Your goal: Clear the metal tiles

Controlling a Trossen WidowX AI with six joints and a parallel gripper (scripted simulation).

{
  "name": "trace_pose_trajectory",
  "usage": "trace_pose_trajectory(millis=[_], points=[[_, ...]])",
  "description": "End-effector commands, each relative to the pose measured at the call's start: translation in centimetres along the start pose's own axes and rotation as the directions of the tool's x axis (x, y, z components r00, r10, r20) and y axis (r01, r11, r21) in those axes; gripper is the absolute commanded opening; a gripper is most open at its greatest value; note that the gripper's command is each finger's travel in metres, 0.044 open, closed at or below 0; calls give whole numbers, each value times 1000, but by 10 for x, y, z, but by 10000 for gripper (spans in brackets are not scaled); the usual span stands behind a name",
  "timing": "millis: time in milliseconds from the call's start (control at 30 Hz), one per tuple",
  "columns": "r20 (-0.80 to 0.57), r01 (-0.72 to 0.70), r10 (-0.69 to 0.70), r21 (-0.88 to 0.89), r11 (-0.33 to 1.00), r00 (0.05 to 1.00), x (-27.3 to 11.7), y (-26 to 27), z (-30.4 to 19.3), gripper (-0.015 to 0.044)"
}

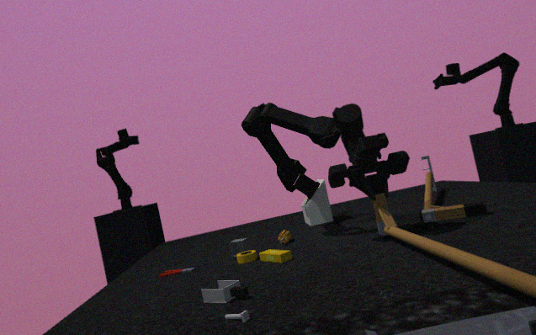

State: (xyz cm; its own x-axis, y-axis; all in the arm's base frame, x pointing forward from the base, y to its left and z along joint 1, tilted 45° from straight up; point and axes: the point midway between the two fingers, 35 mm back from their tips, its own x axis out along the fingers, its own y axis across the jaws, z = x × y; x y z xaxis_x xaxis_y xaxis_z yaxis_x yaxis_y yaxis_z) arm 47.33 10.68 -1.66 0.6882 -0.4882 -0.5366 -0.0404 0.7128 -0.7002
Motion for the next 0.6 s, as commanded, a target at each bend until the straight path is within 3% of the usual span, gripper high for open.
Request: trace_pose_trajectory(millis=[0, 567], points=[[9, -5, 5, 0, 1000, 1000, -7, 2, -2, 0], [9, -7, 7, 0, 1000, 1000, -22, 5, -19, 0]])
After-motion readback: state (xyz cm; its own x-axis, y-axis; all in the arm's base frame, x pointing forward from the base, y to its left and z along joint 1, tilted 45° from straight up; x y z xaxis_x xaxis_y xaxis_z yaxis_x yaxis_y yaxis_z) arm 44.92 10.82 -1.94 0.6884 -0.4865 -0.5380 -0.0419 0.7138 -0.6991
